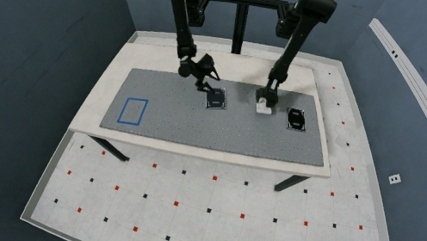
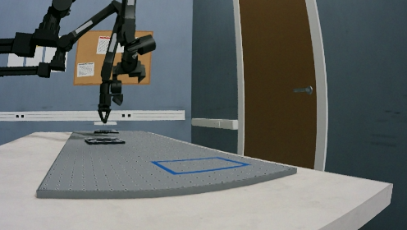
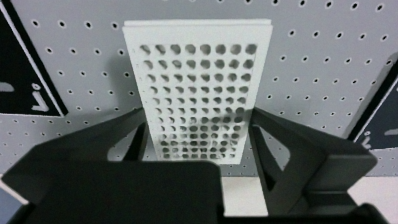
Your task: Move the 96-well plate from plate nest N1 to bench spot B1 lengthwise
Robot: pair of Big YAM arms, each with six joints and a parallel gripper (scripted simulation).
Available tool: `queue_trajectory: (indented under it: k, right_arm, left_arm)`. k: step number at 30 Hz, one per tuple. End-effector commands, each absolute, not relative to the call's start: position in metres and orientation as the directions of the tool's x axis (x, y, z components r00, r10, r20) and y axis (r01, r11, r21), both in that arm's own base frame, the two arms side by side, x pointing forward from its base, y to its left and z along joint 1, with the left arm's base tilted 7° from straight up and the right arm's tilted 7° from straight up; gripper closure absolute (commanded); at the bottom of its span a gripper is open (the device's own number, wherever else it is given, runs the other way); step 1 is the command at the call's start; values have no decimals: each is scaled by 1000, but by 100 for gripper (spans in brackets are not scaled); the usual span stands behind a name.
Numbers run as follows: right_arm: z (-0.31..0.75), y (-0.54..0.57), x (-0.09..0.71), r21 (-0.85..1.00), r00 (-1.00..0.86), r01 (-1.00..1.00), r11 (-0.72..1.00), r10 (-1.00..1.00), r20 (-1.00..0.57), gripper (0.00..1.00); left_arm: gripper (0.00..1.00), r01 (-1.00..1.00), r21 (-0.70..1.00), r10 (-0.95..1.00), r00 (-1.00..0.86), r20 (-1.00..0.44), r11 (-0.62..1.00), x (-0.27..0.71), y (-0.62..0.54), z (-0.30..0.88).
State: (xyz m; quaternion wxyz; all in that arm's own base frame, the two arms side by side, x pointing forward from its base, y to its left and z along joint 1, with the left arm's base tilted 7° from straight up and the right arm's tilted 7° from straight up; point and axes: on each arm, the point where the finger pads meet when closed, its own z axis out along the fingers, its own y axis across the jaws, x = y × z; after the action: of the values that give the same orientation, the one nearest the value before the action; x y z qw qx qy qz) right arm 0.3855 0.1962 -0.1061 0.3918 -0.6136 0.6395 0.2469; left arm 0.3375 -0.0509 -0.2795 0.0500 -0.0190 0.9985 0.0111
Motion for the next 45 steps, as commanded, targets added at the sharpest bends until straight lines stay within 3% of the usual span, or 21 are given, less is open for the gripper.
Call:
queue_trajectory:
  k: [1, 17, 25, 45]
  right_arm:
    - [-74, 139, 359, -212, 110, -974, 84, -643, -758, 0]
    - [-48, 73, 262, -129, -7, -980, 154, -668, -744, 0]
    - [-40, 66, 254, -138, 6, -980, 145, -670, -742, 0]
    - [-43, 67, 253, -128, 1, -982, 142, -668, -744, 0]
  left_arm:
    - [20, -146, 32, -142, -985, -94, 989, 329, -99, -288]
    - [20, -185, 34, -181, -978, -102, 982, 314, -255, -300]
    - [20, -169, 32, -164, -981, -108, 985, 307, -330, -305]
    - [20, -154, 25, -150, -982, -111, 988, 317, -345, -306]
